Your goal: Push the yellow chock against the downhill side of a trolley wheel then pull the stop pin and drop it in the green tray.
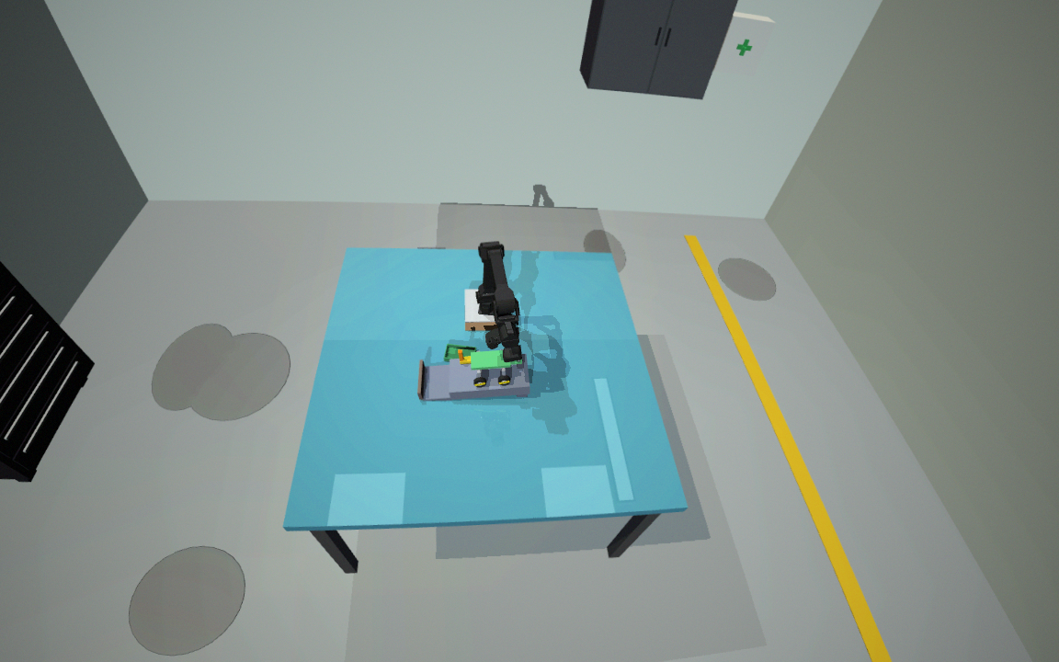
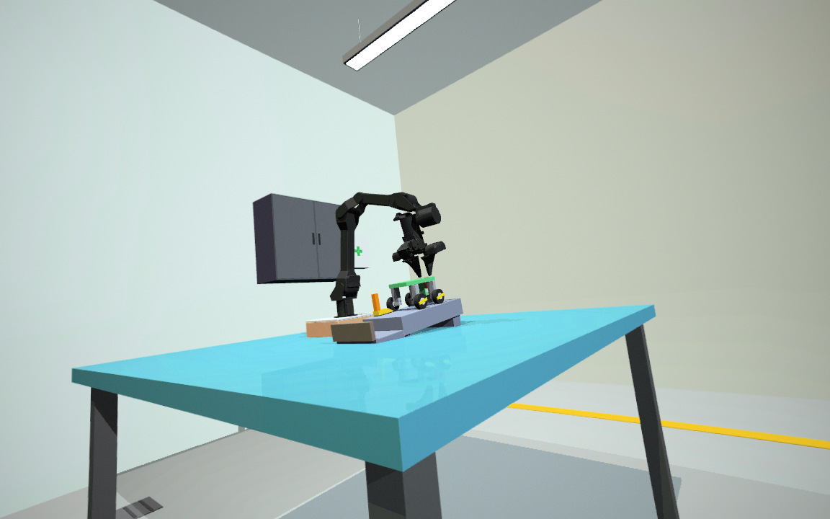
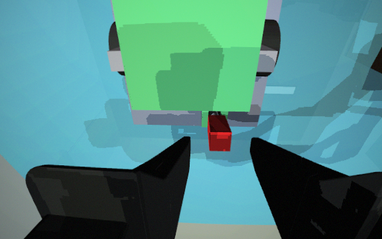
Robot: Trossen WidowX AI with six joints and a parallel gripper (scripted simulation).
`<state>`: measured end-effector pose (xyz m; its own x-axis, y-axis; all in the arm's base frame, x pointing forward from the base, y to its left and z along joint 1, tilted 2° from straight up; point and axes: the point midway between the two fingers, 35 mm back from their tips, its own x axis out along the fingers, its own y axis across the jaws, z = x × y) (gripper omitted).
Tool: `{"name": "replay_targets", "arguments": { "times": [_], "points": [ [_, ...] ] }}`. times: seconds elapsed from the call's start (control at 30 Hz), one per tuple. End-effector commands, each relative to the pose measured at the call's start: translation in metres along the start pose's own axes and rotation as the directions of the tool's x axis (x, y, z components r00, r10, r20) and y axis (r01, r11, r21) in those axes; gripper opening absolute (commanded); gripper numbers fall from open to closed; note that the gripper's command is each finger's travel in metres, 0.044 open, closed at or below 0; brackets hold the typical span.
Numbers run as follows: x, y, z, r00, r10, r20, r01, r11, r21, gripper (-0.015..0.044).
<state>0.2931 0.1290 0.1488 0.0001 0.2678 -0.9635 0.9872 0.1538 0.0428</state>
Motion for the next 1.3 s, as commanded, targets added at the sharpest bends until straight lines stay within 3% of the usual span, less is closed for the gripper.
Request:
{"name": "replay_targets", "arguments": {
  "times": [0.0,1.0,1.13,1.27],
  "points": [
    [0.004,0.0,-0.001,1.0,-0.002,-0.005,0.002,1.0,0.006,0.019],
    [0.044,-0.001,-0.001,1.0,-0.002,-0.006,0.002,1.0,0.006,0.019],
    [0.042,0.0,-0.001,1.0,-0.001,-0.003,0.001,1.0,0.0,0.0085],
    [0.042,0.0,-0.001,1.0,-0.001,-0.003,0.001,1.0,0.0,0.0058]
  ]
}}
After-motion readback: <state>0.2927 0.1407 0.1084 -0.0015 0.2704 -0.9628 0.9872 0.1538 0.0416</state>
